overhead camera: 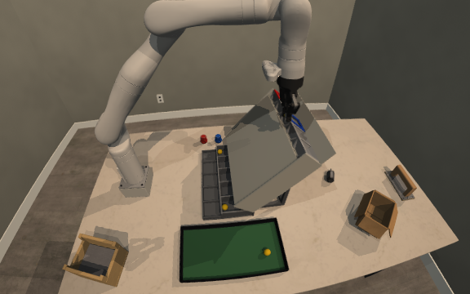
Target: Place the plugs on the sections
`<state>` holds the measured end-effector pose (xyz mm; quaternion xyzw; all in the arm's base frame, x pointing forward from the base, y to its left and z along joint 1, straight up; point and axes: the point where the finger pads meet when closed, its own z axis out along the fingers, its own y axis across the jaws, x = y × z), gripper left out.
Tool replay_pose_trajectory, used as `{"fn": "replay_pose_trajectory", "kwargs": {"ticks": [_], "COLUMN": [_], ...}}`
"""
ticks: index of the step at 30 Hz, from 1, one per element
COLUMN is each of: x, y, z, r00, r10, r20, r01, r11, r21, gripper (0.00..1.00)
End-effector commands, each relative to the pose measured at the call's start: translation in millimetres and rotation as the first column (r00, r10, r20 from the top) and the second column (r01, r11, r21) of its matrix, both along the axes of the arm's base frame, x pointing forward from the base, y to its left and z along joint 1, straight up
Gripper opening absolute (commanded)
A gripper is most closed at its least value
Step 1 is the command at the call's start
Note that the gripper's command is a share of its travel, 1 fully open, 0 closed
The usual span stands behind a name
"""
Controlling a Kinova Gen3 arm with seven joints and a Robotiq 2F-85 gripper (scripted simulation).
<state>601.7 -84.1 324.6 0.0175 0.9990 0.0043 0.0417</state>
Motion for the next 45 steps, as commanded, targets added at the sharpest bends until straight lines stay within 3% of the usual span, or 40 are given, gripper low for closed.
{"fn": "replay_pose_trajectory", "kwargs": {"ticks": [1, 5, 6, 39, 40, 45], "x": [44, 44, 63, 62, 63, 63], "y": [-8, -8, -9, -10, -9, -9], "z": [-15.6, -15.6, -14.6, -14.7, -44.3, -44.3], "r00": [0.997, 0.997, 0.996, 0.996, 0.999, 0.999], "r10": [-0.018, -0.018, 0.006, 0.004, 0.011, 0.011], "r20": [-0.079, -0.079, -0.086, -0.087, -0.031, -0.031], "r01": [0.019, 0.019, -0.007, -0.006, -0.012, -0.012], "r11": [1.0, 1.0, 1.0, 1.0, 0.999, 0.999], "r21": [0.012, 0.012, -0.016, -0.015, -0.031, -0.031], "gripper": [0.0, 0.0, 0.0, 0.0, 0.0, 0.0]}}
